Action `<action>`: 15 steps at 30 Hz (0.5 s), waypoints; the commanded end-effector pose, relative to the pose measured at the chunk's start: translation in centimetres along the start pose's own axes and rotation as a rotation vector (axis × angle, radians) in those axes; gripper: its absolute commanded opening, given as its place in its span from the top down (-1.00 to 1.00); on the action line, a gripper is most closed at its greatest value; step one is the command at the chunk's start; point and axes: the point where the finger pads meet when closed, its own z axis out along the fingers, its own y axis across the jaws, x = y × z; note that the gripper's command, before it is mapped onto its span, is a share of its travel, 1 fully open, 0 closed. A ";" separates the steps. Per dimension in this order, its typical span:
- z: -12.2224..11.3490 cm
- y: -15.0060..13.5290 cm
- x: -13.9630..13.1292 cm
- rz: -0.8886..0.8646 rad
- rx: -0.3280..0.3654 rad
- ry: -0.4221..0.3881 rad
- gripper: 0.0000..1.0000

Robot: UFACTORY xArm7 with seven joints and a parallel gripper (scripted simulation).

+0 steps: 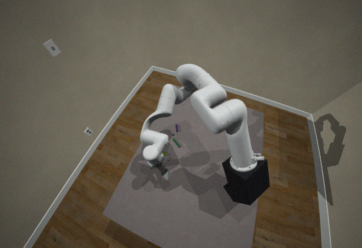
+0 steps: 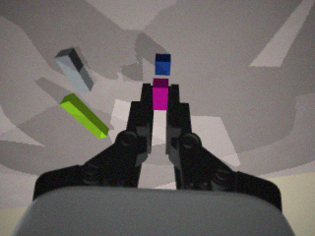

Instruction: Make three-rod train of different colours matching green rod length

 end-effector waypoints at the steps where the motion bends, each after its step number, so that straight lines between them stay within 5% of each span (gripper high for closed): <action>1: -0.1 0.1 0.0 -0.001 -0.003 -0.001 0.92; 15: -0.1 0.2 -0.1 -0.001 -0.003 -0.001 0.92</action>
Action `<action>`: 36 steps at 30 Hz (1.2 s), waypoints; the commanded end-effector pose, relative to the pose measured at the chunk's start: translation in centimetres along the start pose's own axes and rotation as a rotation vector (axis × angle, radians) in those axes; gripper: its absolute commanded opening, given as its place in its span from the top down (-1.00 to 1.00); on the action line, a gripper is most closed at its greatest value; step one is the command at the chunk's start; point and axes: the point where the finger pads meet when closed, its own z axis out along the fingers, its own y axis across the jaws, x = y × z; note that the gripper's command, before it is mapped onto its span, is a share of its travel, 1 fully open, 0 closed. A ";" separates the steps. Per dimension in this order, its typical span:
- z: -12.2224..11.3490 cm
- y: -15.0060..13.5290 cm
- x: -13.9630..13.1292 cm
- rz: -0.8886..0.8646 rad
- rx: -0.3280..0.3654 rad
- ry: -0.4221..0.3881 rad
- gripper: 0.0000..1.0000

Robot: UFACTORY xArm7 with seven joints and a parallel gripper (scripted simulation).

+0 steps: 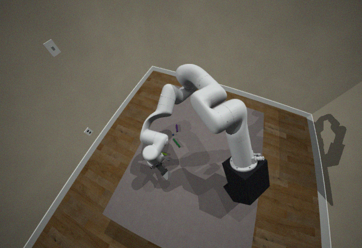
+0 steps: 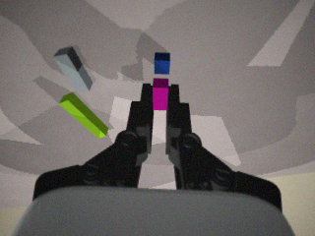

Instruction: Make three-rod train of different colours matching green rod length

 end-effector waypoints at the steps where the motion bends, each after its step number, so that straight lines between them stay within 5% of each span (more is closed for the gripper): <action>1: -0.1 0.2 -0.1 -0.001 -0.003 -0.001 0.92; 36: 0.4 0.2 -0.1 -0.001 -0.003 -0.001 0.92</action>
